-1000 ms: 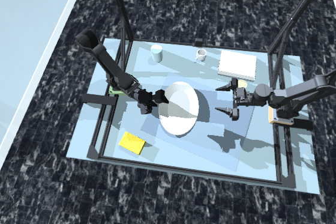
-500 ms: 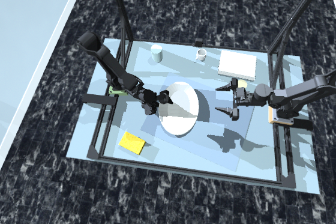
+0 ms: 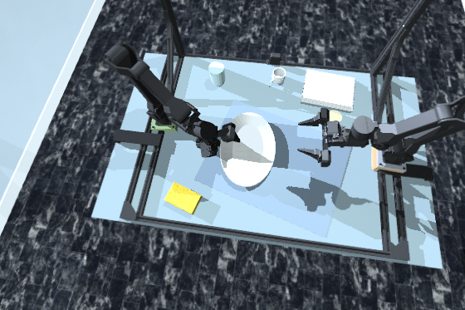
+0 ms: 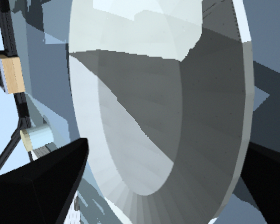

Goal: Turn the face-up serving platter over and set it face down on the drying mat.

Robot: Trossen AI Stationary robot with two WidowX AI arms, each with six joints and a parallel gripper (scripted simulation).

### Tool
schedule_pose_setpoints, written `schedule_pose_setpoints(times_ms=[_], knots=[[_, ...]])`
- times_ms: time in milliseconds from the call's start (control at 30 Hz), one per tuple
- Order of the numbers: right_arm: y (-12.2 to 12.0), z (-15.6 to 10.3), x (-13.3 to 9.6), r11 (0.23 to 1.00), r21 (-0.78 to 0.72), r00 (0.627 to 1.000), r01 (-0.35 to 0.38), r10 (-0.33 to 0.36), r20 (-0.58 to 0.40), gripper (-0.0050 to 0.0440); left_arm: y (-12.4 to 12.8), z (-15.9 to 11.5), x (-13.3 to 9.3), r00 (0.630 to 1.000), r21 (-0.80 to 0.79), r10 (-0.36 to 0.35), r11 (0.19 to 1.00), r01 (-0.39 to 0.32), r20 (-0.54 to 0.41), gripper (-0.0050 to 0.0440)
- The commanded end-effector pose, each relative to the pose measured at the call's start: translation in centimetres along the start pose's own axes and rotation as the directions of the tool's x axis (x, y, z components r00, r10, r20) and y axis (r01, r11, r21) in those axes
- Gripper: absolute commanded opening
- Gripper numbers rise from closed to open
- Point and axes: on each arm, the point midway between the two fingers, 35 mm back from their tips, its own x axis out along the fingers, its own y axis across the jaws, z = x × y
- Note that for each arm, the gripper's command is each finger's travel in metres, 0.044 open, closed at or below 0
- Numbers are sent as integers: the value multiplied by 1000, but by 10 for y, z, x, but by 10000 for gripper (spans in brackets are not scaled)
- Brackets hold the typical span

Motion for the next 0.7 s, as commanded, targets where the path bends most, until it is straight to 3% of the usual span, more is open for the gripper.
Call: schedule_pose_setpoints(times_ms=[0, 100, 467, 533, 667], knots=[[20, 2, -9, 1000, -6, 1000, -25, 25, 6, 440, 0, -1, 0, 1000, 4, -3, 1000, 3, -1, 440], [27, 2, -15, 998, -6, 998, -57, 57, 6, 440, 0, -1, 0, 1000, 4, -3, 1000, 3, -1, 440], [56, 1, -31, 998, -7, 998, -61, 61, 6, 440, 0, -1, 0, 1000, 4, -3, 1000, 3, -1, 440], [62, 1, -34, 995, -7, 995, -97, 97, 6, 440, 0, -1, 0, 1000, 4, -3, 1000, 3, -1, 440], [74, 1, -38, 995, -7, 995, -97, 97, 6, 440, 0, -1, 0, 1000, 4, -3, 1000, 3, -1, 440]])
